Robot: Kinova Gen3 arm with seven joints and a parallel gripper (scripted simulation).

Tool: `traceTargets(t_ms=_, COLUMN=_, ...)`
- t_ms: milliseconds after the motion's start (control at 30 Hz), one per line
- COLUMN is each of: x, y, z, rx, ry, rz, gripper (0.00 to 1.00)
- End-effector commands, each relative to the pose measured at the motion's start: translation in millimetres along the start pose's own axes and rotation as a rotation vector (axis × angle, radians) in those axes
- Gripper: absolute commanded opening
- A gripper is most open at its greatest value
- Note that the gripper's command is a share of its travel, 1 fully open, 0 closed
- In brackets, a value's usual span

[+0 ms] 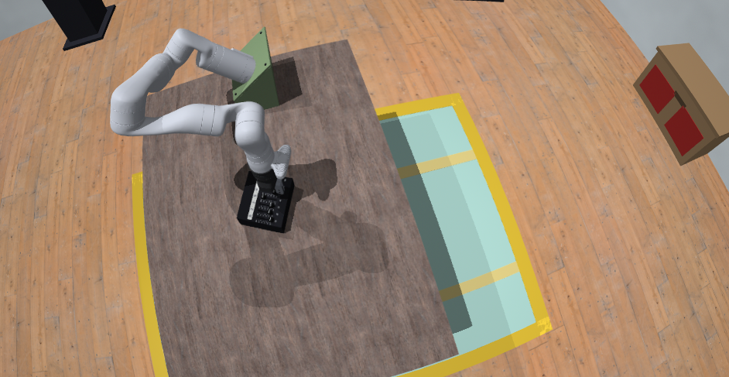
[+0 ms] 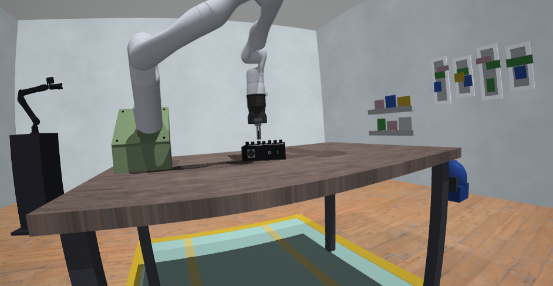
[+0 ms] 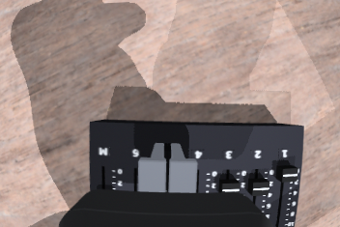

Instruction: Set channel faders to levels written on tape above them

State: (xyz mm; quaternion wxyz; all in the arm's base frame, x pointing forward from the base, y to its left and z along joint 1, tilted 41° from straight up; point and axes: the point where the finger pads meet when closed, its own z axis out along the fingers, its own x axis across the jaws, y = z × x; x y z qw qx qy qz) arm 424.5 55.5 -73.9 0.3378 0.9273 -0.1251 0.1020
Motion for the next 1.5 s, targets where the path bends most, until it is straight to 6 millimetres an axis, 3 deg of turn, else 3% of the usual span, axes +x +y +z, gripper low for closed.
traceTargets(t_ms=0, x=0.3, y=-0.6, z=-1.0, rx=0.002, ry=0.001, rz=0.000, gripper=0.00)
traceTargets(t_ms=1467, x=0.4, y=-0.6, z=8.5, rx=0.002, ry=0.001, rz=0.000, gripper=0.00)
